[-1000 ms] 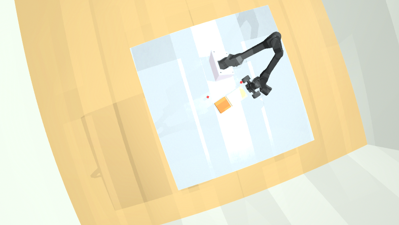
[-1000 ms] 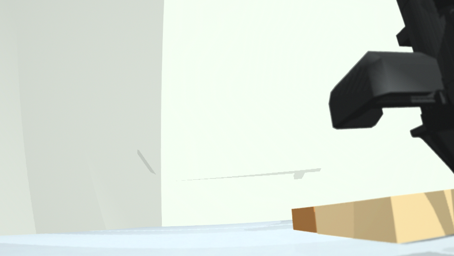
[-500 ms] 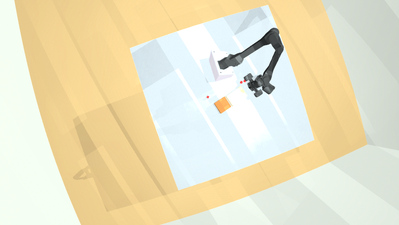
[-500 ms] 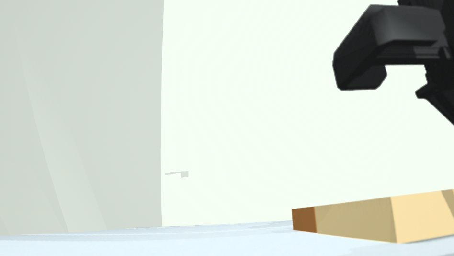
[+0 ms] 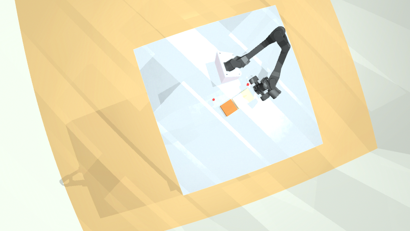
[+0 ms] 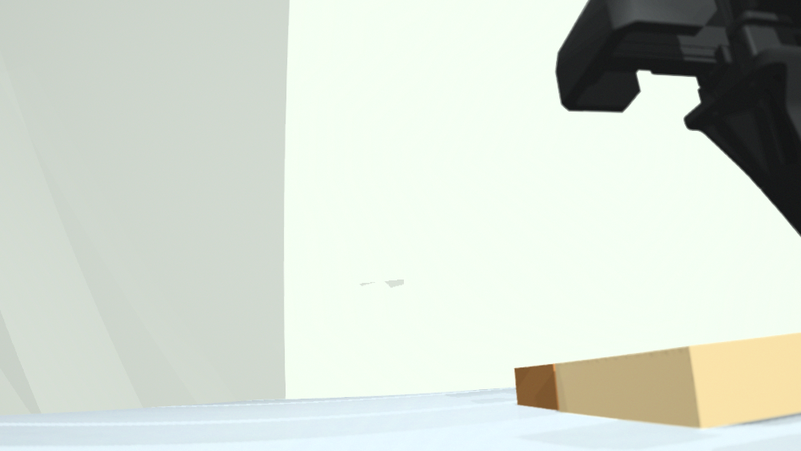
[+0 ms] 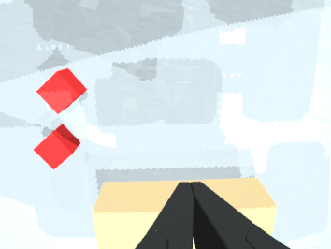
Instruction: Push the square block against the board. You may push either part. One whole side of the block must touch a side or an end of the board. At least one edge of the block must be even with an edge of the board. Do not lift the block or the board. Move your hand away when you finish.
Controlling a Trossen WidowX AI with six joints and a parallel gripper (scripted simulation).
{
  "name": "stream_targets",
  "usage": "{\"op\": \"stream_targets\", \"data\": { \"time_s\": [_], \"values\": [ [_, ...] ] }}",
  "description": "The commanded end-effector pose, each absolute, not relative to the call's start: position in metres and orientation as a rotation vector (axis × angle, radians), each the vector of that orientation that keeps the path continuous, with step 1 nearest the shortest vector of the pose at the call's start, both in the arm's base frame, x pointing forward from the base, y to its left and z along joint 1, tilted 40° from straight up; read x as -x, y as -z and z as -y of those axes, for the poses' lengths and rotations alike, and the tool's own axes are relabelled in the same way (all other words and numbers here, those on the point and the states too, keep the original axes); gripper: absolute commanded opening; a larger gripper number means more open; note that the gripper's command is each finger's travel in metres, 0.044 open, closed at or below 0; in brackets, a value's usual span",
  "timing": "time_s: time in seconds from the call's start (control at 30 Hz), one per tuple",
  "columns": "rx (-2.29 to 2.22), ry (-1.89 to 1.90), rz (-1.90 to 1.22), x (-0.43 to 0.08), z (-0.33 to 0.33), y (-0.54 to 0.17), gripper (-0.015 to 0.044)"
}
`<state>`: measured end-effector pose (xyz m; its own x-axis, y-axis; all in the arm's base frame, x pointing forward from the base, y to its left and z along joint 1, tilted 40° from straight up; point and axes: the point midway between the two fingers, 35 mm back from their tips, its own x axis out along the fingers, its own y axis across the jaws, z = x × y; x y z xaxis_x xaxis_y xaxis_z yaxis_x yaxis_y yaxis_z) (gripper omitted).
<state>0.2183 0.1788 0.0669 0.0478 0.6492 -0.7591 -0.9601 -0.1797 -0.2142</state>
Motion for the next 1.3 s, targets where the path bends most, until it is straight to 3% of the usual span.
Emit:
{"op": "stream_targets", "data": {
  "time_s": [0.0,1.27],
  "values": [
    [0.901,-1.535,-0.464,-0.218,-0.197,-0.041,0.0],
    [0.905,-1.54,-0.465,-0.229,-0.186,-0.004,0.0]
  ]
}}
